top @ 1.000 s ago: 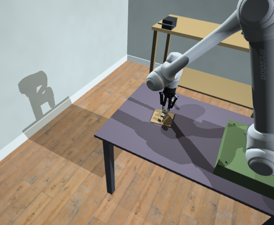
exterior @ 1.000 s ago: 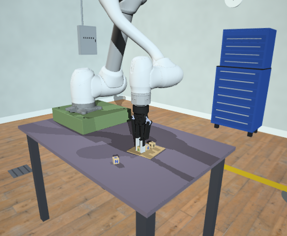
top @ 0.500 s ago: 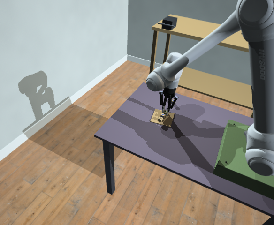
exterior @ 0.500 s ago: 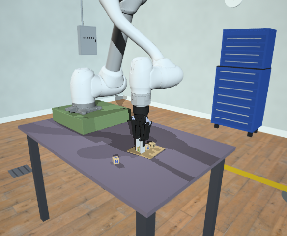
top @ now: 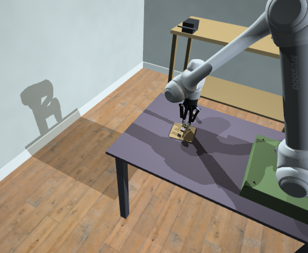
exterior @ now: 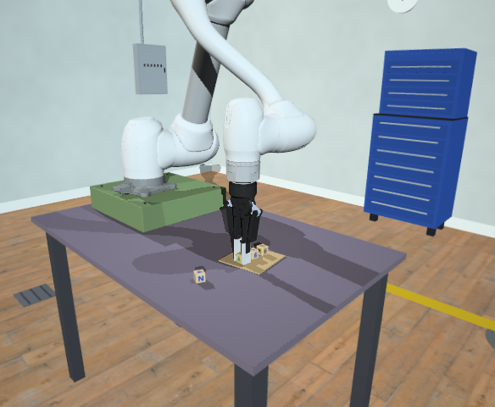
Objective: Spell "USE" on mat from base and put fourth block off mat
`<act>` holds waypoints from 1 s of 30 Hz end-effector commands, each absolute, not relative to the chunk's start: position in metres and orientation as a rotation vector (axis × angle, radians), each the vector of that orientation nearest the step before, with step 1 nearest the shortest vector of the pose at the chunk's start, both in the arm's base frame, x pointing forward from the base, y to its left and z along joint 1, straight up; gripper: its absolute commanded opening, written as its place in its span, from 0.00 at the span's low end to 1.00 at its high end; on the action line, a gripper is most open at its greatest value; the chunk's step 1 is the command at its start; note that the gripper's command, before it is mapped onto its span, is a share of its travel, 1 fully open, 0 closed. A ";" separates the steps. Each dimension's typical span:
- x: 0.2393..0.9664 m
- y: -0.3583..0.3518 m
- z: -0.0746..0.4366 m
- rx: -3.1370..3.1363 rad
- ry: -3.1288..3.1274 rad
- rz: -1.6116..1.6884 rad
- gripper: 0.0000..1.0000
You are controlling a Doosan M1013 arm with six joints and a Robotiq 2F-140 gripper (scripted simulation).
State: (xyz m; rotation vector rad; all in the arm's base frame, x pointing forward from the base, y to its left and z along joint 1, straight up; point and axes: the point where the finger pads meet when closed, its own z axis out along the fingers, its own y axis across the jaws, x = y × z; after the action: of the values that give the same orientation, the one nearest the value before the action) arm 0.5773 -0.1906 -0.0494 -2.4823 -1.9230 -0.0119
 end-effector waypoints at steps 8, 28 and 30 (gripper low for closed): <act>0.577 -0.191 -0.049 -2.482 -1.923 -0.012 0.13; 0.577 -0.191 -0.049 -2.482 -1.923 -0.012 0.20; 0.577 -0.191 -0.049 -2.482 -1.923 -0.012 0.20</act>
State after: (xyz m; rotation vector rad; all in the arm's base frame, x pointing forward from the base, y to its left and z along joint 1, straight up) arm 0.5773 -0.1906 -0.0494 -2.4823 -1.9230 -0.0119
